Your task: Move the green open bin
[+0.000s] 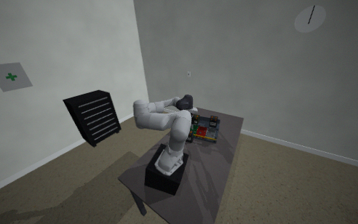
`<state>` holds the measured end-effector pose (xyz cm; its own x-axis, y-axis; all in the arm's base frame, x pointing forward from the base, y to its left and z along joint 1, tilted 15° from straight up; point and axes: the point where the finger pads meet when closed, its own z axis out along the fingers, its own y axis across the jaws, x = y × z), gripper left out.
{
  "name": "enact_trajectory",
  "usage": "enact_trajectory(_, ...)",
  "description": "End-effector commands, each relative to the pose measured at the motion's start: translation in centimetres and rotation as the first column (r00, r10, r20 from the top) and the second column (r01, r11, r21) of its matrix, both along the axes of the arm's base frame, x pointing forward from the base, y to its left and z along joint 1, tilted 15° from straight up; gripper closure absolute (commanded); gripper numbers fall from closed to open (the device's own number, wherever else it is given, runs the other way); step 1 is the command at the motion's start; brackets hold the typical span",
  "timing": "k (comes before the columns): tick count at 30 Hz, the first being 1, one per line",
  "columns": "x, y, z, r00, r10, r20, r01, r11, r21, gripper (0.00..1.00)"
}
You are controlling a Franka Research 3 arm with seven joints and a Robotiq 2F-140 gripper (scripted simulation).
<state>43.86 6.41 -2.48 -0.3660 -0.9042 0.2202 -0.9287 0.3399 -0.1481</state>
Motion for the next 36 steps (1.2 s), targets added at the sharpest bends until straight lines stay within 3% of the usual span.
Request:
enact_trajectory(1, -0.02, -0.12, -0.02, 0.994, 0.104, -0.028, -0.104, 0.995, 0.000, 0.43)
enact_trajectory(7, 0.01, -0.03, 0.01, 0.995, 0.097, -0.026, -0.097, 0.995, -0.003, 0.43)
enact_trajectory(11, -0.03, -0.12, -0.03, 0.953, 0.293, -0.080, -0.294, 0.956, 0.001, 0.43)
enact_trajectory(24, 0.00, -0.06, 0.00, 0.956, 0.283, -0.078, -0.284, 0.959, -0.002, 0.43)
enact_trajectory(28, -0.03, -0.10, -0.02, 0.881, 0.456, -0.127, -0.458, 0.889, 0.014, 0.43)
enact_trajectory(36, -0.03, -0.10, -0.02, 0.881, 0.456, -0.127, -0.458, 0.889, 0.014, 0.43)
